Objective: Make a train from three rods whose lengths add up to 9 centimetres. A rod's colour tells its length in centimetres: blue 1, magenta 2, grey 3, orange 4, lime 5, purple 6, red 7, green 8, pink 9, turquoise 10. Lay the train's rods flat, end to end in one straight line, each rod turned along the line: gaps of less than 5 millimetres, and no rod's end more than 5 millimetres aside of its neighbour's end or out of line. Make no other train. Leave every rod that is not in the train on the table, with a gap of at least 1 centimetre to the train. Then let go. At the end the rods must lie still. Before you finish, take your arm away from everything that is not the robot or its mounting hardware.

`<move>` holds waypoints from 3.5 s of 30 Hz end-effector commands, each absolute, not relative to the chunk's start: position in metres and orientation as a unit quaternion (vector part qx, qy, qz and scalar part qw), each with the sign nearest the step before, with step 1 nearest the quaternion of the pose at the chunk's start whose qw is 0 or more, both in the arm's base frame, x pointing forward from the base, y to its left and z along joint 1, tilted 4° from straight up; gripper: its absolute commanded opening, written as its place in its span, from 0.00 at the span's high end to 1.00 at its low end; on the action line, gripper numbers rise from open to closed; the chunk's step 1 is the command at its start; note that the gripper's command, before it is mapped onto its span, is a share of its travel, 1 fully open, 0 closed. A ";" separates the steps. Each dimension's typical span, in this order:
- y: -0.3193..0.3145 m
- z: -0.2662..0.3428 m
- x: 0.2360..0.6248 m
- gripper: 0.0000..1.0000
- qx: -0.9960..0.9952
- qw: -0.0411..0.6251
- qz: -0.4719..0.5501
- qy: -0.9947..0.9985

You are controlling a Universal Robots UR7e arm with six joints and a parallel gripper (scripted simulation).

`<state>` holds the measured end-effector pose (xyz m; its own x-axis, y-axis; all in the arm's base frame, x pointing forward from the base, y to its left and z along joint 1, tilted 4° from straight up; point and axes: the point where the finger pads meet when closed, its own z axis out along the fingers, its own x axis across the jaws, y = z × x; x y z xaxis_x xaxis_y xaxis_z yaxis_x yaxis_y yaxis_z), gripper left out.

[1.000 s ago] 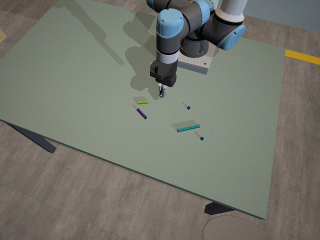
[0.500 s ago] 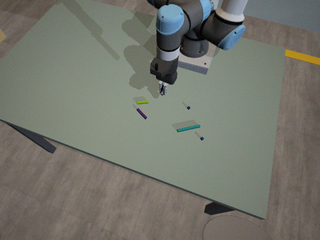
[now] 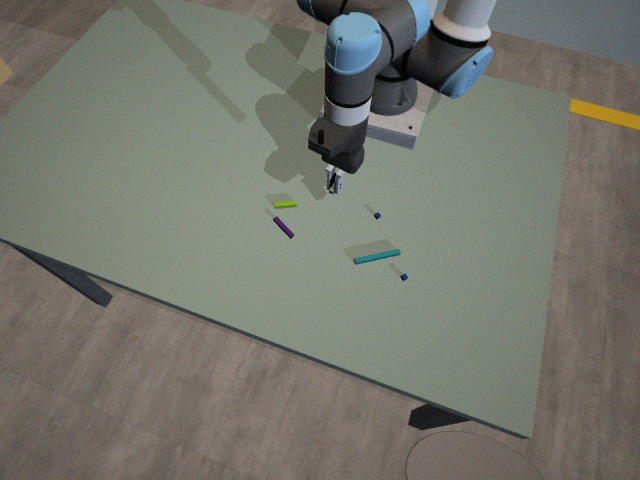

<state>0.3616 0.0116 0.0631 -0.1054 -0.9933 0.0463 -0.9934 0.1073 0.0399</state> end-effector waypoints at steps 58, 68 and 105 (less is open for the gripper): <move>0.092 -0.006 0.342 0.76 0.504 0.031 0.005 -0.863; 0.091 -0.028 0.341 0.76 0.504 0.031 0.005 -0.863; 0.091 -0.027 0.342 0.76 0.504 0.030 0.006 -0.863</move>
